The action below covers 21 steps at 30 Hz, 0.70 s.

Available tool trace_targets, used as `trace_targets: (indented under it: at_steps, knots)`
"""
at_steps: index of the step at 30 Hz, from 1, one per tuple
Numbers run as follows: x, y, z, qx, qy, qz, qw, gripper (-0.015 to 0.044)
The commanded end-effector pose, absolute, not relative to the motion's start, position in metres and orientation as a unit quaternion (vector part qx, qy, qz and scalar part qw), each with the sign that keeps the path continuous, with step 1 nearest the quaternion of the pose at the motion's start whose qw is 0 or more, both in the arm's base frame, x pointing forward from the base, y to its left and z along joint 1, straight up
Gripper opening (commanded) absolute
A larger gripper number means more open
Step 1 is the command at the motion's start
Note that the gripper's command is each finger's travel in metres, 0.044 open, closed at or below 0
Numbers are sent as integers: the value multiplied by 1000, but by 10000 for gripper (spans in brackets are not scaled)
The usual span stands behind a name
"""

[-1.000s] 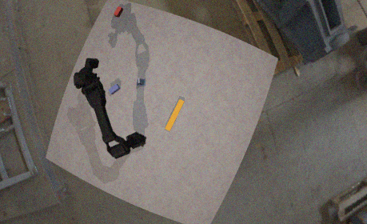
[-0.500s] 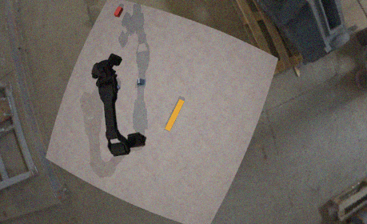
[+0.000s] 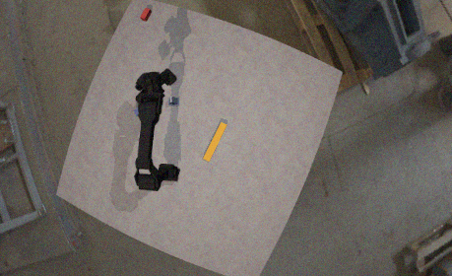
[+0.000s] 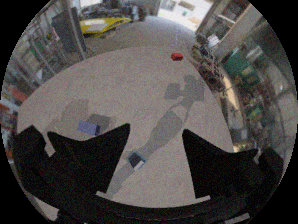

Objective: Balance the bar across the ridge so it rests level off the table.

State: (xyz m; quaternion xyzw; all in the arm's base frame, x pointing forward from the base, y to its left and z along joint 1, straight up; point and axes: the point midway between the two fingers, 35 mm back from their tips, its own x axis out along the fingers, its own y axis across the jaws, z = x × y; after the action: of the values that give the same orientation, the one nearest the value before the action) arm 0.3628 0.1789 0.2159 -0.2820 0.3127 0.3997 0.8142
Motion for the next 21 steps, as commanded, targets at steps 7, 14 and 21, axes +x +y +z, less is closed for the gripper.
trace_targets:
  at_steps: [7, 14, 21]
  knots:
    - [372, 115, 192, -246, 396, 323, 823, 315]
    - [372, 69, 177, -217, 451, 268, 823, 315]
    - [364, 25, 164, -184, 502, 214, 818, 315]
